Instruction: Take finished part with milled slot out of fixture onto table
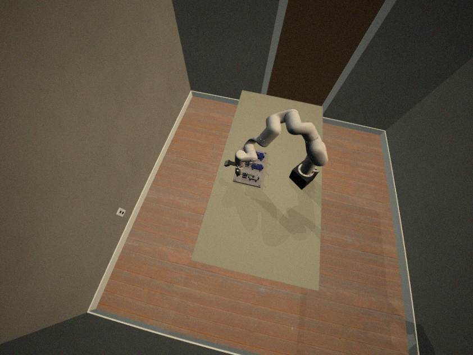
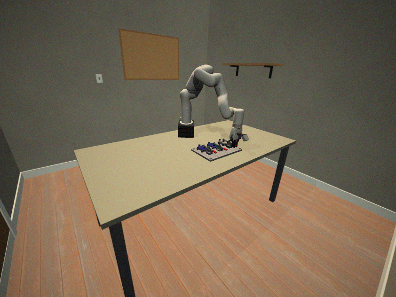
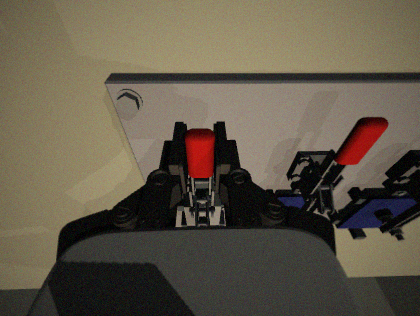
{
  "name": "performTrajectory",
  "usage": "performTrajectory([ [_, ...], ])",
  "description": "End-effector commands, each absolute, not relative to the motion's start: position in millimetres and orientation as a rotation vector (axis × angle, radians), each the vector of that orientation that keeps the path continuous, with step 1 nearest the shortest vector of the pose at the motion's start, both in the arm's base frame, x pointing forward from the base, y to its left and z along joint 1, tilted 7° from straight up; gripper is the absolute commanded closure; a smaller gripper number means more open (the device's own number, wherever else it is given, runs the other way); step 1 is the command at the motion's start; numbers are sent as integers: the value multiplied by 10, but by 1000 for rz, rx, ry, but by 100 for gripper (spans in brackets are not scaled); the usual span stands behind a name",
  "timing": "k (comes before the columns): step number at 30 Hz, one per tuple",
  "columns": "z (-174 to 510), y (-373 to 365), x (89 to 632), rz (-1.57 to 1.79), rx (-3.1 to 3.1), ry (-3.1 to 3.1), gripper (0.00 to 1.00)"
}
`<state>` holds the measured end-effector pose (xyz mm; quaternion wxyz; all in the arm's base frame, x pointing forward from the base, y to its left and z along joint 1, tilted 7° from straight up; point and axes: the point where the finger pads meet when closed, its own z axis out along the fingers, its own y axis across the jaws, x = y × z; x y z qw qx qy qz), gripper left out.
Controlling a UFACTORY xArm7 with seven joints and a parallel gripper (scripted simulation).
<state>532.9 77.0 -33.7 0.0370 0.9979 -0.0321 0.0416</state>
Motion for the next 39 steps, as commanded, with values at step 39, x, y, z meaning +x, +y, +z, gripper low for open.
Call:
performTrajectory([
  [39,-284,780,5329,134,3064,-98,100],
])
